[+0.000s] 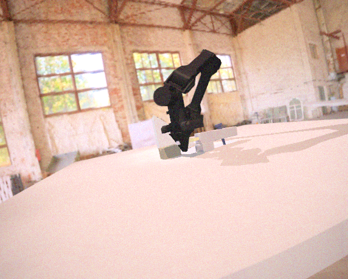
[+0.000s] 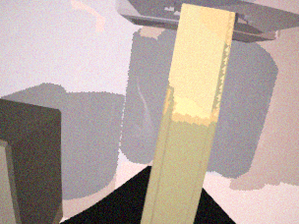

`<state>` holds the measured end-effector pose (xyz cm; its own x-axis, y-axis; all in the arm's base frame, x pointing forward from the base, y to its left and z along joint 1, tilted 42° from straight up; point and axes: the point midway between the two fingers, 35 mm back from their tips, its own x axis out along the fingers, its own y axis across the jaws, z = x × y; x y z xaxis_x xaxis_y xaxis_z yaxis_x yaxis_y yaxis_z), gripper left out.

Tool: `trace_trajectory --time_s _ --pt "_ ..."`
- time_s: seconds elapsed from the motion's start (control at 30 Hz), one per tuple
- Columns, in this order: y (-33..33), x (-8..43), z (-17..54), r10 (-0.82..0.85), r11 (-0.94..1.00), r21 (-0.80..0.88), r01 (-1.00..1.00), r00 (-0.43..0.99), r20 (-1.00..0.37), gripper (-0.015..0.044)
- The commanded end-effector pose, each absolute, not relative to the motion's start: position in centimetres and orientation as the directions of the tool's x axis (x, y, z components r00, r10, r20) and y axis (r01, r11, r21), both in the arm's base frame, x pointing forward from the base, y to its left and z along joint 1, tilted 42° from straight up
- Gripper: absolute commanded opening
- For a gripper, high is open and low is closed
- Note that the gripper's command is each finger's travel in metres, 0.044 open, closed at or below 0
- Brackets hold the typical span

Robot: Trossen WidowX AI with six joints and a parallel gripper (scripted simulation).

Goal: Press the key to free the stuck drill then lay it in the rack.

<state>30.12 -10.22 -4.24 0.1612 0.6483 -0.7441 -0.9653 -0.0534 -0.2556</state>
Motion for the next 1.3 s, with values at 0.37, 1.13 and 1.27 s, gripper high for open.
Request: trace_trajectory --time_s 0.37,1.13,1.27 --pt "-12.1 30.5 -5.5 0.646 -0.056 -0.257 -0.965 0.161 -0.746 0.0000" --pt "-15.1 31.3 -7.6 0.645 -0.057 -0.257 -0.965 0.161 -0.747 0.0000" --pt "-15.3 31.3 -7.6 0.645 -0.057 -0.257 -0.965 0.161 -0.747 0.0000"
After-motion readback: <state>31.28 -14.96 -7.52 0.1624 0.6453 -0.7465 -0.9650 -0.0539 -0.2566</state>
